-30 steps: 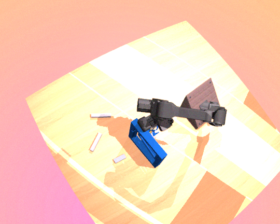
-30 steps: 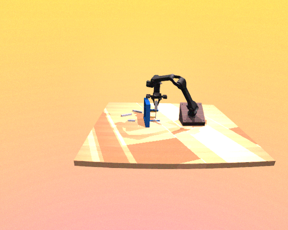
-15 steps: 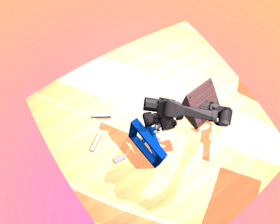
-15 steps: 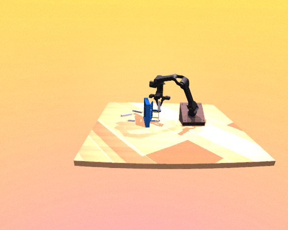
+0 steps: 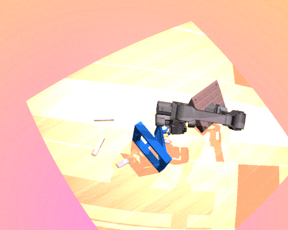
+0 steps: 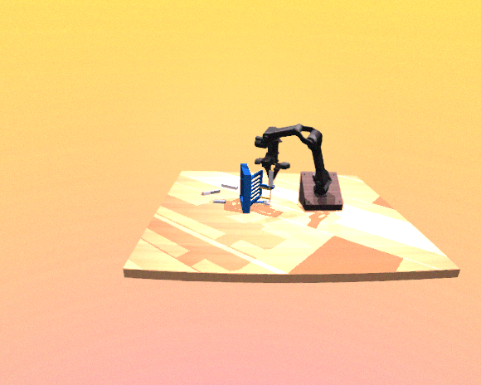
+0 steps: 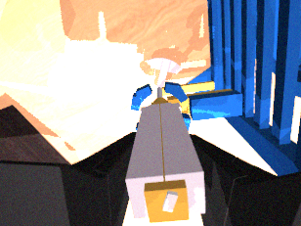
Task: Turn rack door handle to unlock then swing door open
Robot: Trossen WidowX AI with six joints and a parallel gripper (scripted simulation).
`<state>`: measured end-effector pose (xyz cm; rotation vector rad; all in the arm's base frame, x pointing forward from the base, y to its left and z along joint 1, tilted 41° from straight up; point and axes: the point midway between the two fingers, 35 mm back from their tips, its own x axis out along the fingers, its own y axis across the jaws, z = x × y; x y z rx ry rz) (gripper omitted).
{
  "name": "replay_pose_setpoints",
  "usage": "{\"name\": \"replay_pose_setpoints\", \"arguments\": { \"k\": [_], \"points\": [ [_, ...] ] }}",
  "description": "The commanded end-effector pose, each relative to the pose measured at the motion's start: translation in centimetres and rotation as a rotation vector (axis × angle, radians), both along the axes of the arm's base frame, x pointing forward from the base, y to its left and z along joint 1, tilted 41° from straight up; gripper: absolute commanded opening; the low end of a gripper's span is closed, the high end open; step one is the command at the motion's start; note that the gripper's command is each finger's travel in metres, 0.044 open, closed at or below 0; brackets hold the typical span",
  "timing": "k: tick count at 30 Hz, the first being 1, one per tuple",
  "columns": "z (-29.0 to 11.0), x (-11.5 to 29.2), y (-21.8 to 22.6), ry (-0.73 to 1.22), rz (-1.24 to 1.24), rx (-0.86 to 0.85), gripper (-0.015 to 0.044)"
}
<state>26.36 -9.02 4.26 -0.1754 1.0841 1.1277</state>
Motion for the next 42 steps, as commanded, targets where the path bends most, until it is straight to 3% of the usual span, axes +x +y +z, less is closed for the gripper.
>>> {"name": "replay_pose_setpoints", "arguments": {
  "k": [1, 42],
  "points": [
    [0.5, -0.7, 0.7, 0.050, -0.067, 0.004, 0.0021],
    [6.5, -3.8, 8.0, 0.473, -0.567, 0.016, 0.0021]
  ]
}}
